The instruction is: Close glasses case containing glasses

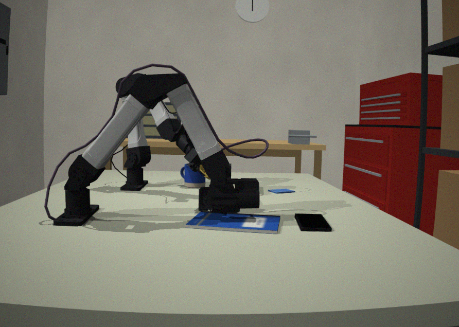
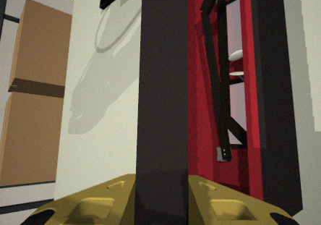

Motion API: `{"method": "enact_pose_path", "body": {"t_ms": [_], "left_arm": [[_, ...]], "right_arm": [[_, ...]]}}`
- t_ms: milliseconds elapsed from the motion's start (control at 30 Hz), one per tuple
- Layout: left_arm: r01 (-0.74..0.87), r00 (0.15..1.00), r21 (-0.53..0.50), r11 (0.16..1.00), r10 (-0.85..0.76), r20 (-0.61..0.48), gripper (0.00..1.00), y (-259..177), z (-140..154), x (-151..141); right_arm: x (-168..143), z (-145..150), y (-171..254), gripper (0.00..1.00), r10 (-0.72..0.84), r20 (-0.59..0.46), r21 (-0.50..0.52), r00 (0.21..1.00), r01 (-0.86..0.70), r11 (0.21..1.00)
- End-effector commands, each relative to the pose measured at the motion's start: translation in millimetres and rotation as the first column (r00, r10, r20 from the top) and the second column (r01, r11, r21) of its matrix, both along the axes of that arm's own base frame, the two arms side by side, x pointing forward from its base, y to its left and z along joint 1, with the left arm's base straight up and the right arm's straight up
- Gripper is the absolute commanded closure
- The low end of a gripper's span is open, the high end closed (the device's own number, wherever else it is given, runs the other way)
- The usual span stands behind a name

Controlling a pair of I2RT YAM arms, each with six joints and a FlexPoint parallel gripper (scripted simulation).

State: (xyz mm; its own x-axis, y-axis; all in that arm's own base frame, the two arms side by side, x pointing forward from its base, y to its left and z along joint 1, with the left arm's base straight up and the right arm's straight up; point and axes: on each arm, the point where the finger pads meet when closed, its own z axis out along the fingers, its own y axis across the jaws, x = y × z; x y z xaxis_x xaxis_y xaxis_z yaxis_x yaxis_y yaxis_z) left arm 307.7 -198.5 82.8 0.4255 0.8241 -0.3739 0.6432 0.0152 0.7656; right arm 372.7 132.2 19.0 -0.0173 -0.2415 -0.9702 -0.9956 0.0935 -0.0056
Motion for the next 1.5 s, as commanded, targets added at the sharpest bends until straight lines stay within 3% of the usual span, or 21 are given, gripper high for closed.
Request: {"method": "enact_pose_path", "body": {"t_ms": [0, 333, 767, 833, 1400, 1467], "left_arm": [[0.005, 0.994, 0.025, 1.0, -0.008, 0.113, 0.9, -1, -15, -6], [0.002, 0.967, 0.018, 1.0, -0.007, 0.253, 0.9, -1, -14, -10], [0.006, 0.966, 0.017, 1.0, -0.01, 0.258, 0.9, -1, -14, -11], [0.006, 0.966, 0.017, 1.0, -0.01, 0.258, 0.71, -1, -14, -11], [0.011, 0.969, 0.023, 1.0, -0.016, 0.245, 0.71, 25, -3, -43], [0.01, 0.97, 0.022, 1.0, -0.015, 0.243, 0.71, 29, -1, -49]], "right_arm": [[0, 2, -2, 0.5, -0.009, 0.001, -0.016, 1.0, 0.009, 1.0], [0, 2, -2, 0.5, -0.009, 0.001, -0.016, 1.0, 0.009, 1.0], [0, 2, -2, 0.5, -0.008, 0.001, -0.016, 1.0, 0.008, 1.0], [0, 2, -2, 0.5, -0.008, 0.001, -0.016, 1.0, 0.008, 1.0], [0, 2, -2, 0.5, -0.008, 0.001, -0.016, 1.0, 0.008, 1.0], [0, 2, -1, 0.28, -0.005, 0.001, -0.016, 1.0, 0.005, 1.0]]}}
